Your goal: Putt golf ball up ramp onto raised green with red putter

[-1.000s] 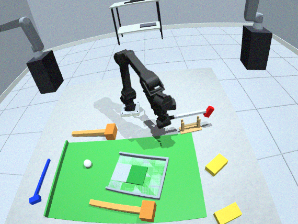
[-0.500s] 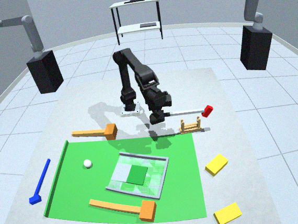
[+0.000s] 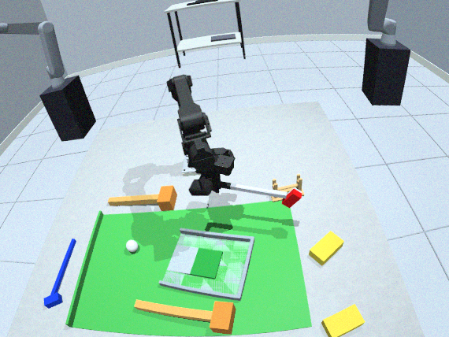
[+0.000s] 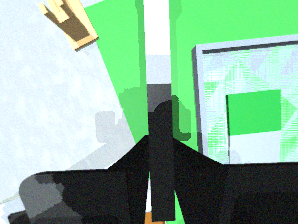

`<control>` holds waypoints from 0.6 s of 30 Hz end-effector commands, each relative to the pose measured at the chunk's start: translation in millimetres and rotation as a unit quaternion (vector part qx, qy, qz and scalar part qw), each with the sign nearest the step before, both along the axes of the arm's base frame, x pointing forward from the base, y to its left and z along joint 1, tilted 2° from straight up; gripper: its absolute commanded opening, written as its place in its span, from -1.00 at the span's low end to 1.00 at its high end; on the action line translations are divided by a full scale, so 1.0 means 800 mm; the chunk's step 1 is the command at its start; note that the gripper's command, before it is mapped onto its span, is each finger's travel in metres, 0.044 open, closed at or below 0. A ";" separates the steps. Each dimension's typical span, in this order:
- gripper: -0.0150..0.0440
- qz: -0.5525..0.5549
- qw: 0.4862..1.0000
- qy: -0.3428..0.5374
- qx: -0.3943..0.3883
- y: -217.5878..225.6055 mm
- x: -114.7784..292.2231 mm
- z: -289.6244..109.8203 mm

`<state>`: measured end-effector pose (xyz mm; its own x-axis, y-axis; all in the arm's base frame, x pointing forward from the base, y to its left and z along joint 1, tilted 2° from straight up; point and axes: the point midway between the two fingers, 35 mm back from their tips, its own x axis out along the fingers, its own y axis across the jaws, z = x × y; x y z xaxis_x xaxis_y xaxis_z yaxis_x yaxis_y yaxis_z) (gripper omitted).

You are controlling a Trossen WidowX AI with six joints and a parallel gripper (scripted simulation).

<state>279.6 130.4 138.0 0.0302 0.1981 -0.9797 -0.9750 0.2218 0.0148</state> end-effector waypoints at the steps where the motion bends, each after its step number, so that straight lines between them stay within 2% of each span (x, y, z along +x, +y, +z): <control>1: -0.49 -0.043 0.999 0.000 -0.002 -0.024 0.011 0.003; 18: -0.49 -0.225 0.974 0.000 -0.015 -0.141 0.033 0.011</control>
